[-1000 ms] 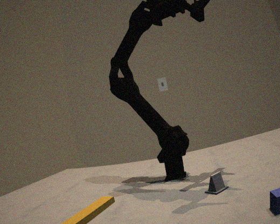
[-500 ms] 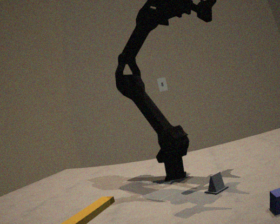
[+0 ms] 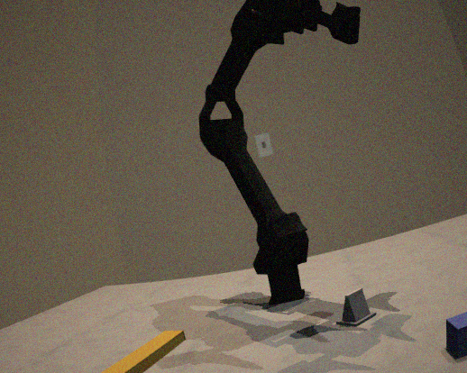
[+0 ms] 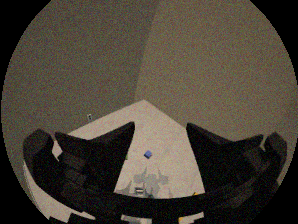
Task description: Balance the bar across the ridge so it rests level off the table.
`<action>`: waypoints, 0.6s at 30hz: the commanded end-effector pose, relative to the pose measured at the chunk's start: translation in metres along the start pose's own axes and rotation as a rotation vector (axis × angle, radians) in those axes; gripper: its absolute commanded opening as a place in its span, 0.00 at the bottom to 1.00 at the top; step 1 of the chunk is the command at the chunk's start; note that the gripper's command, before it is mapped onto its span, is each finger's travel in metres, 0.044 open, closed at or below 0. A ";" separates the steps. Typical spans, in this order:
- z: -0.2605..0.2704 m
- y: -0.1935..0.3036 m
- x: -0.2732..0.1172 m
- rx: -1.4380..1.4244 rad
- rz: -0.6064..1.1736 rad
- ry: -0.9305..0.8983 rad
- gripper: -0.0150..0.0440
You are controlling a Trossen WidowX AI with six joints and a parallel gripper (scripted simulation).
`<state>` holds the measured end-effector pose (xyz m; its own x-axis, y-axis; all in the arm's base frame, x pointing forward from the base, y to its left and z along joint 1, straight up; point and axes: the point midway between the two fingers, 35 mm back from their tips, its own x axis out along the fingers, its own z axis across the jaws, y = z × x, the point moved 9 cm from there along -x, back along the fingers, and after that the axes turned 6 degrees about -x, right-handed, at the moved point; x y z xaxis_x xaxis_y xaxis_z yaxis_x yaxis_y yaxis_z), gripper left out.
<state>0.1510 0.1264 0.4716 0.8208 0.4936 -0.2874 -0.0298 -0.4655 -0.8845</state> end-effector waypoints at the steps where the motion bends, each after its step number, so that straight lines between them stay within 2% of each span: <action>1: -0.007 0.012 0.019 0.002 0.084 0.032 0.79; 18: -0.044 0.063 0.064 -0.009 0.355 0.146 0.79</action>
<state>0.2134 0.1028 0.4280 0.8521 0.2389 -0.4657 -0.2675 -0.5660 -0.7798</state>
